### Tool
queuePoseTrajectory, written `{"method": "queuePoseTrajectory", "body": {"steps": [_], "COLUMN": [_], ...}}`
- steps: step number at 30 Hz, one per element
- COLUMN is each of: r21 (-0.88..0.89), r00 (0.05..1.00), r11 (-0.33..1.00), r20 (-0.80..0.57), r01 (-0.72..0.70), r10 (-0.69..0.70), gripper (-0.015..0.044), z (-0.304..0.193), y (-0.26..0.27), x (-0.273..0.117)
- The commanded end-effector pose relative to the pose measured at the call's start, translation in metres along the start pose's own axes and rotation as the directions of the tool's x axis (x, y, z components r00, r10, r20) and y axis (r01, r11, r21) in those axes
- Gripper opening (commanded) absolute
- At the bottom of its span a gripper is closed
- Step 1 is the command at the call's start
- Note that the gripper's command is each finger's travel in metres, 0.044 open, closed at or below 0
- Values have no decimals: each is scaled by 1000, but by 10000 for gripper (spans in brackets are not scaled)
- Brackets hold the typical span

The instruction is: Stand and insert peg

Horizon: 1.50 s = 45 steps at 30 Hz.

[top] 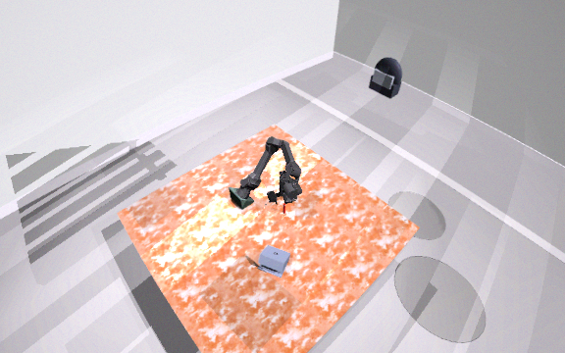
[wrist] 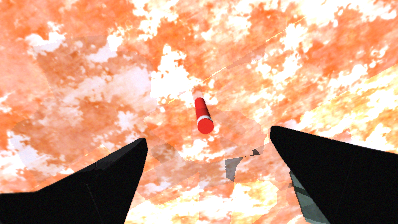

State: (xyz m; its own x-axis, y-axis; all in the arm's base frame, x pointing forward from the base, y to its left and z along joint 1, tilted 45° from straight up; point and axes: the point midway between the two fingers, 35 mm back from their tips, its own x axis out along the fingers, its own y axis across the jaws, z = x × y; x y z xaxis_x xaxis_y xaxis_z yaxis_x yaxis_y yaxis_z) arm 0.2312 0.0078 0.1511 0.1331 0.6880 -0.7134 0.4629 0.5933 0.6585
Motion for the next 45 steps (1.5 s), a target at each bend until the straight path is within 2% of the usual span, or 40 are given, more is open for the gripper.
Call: {"method": "queuePoseTrajectory", "body": {"steps": [1, 40, 45], "r21": [-4, -5, -10], "r00": [1000, 1000, 1000], "r11": [1000, 1000, 1000], "r20": [-1, -1, 3], "r01": [-4, -8, -4], "r10": [4, 8, 4], "gripper": [440, 440, 309], "z": [-1, -2, 0], "y": [0, 1, 2], "x": [5, 64, 61]}}
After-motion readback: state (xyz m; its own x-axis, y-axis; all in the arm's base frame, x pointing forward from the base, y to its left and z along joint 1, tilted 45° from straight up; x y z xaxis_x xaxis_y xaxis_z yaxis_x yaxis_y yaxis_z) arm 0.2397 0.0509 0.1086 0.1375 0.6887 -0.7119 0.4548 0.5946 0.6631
